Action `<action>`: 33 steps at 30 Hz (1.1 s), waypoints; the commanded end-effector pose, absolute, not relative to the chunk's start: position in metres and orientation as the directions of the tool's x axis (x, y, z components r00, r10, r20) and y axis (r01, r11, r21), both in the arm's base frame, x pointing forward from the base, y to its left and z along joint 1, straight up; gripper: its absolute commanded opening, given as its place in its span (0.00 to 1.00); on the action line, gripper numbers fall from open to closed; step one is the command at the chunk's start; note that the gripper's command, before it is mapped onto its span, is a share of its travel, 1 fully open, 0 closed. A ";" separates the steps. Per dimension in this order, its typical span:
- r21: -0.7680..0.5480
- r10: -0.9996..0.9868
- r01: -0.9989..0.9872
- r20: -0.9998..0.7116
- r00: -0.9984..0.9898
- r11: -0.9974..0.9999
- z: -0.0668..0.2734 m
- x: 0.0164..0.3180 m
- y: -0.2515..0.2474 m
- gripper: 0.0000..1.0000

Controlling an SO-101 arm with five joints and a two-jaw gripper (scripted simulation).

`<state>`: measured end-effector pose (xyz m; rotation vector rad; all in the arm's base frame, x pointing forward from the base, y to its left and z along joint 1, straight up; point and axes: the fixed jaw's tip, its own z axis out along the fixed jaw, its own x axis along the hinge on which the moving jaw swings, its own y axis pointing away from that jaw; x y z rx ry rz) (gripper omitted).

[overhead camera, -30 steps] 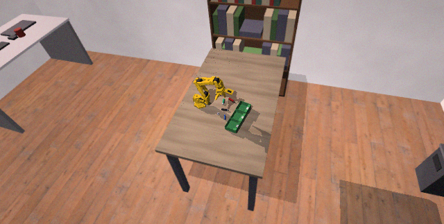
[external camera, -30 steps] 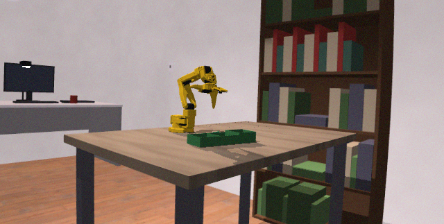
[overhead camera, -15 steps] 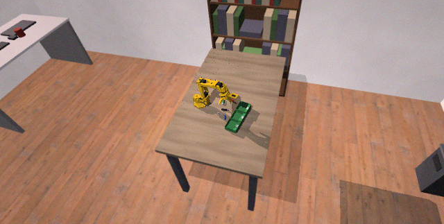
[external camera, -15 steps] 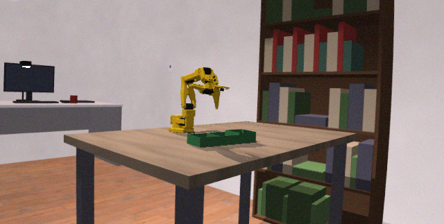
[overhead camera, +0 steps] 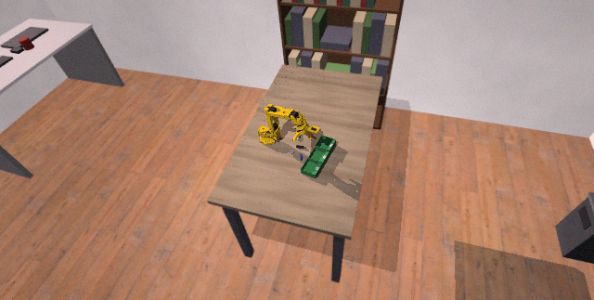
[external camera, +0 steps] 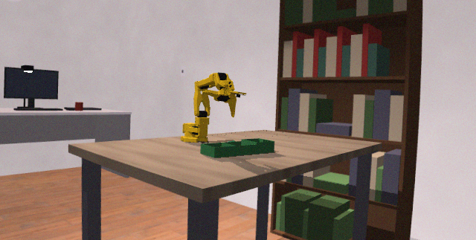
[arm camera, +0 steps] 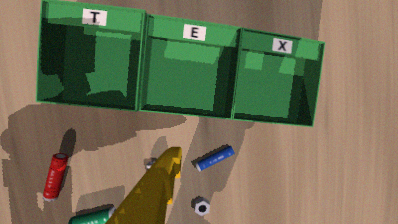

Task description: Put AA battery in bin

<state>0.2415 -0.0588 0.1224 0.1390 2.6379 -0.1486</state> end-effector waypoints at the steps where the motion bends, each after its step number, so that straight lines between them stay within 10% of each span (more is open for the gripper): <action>1: -0.091 0.064 0.130 -0.524 -0.849 0.987 0.132 0.246 -0.062 1.00; 33: -0.110 0.047 0.125 -0.536 -0.843 0.986 0.128 0.255 -0.070 1.00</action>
